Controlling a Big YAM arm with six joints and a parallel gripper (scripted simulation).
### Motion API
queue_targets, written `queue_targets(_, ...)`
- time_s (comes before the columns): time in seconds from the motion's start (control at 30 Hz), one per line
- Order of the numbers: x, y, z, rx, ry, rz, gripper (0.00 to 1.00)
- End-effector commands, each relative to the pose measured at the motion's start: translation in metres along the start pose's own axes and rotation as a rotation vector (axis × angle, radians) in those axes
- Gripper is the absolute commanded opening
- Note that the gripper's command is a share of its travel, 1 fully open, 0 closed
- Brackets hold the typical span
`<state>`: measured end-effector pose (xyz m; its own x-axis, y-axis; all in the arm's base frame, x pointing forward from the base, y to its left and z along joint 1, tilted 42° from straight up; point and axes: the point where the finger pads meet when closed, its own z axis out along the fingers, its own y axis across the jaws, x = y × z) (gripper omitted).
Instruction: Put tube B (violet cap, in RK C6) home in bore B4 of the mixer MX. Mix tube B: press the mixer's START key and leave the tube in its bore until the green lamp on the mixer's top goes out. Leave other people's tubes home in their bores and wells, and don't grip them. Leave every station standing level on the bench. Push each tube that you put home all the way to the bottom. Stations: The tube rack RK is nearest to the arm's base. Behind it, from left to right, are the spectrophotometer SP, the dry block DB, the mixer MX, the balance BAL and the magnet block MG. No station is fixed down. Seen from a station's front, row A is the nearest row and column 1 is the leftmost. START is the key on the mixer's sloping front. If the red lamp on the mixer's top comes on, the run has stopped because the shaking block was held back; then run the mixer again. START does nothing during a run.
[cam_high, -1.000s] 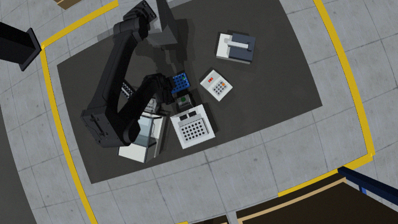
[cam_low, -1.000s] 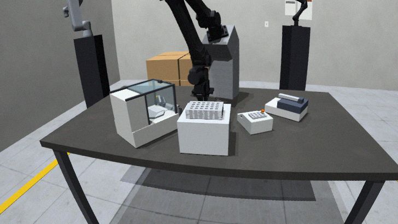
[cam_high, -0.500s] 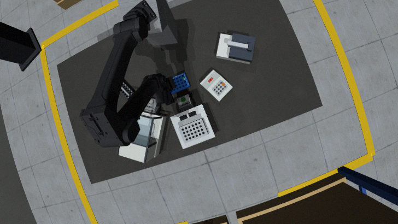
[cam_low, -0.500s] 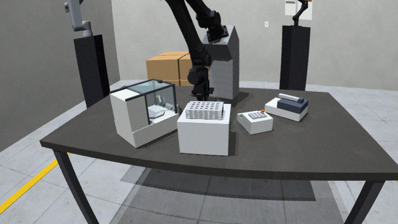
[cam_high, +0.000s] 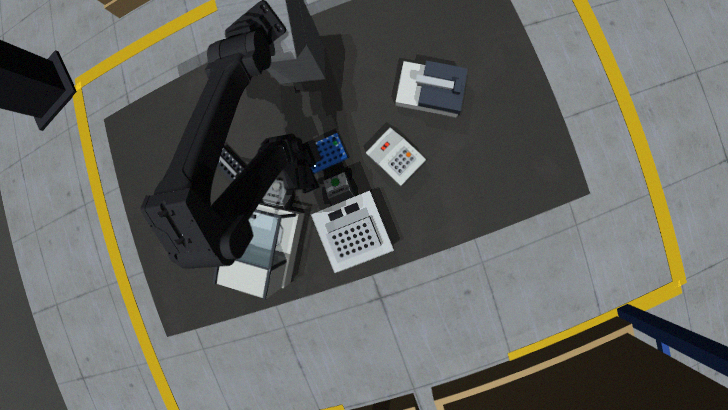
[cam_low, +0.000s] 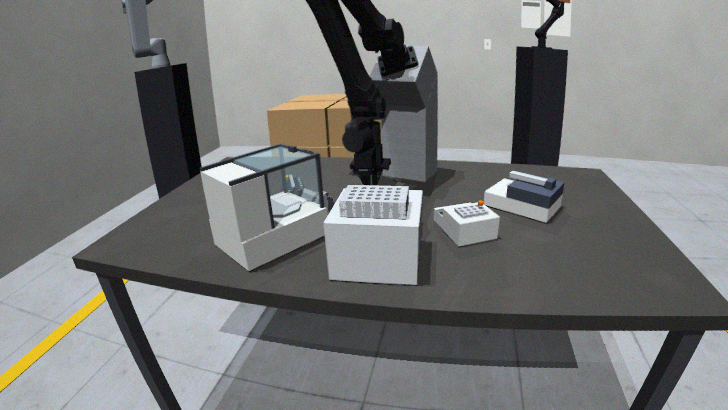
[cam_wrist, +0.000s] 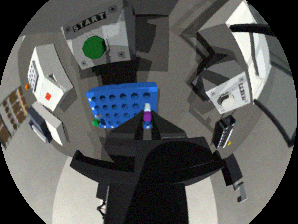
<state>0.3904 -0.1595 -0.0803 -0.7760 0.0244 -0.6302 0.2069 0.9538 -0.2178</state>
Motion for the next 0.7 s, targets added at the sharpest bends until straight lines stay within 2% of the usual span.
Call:
queue_targets(0.0, 0.0136, 0.0044, -0.0140, -0.007, 0.019, -0.007, 0.09)
queue_targets(0.67, 0.0118, 0.0067, -0.0218, -0.009, 0.014, -0.002, 0.09)
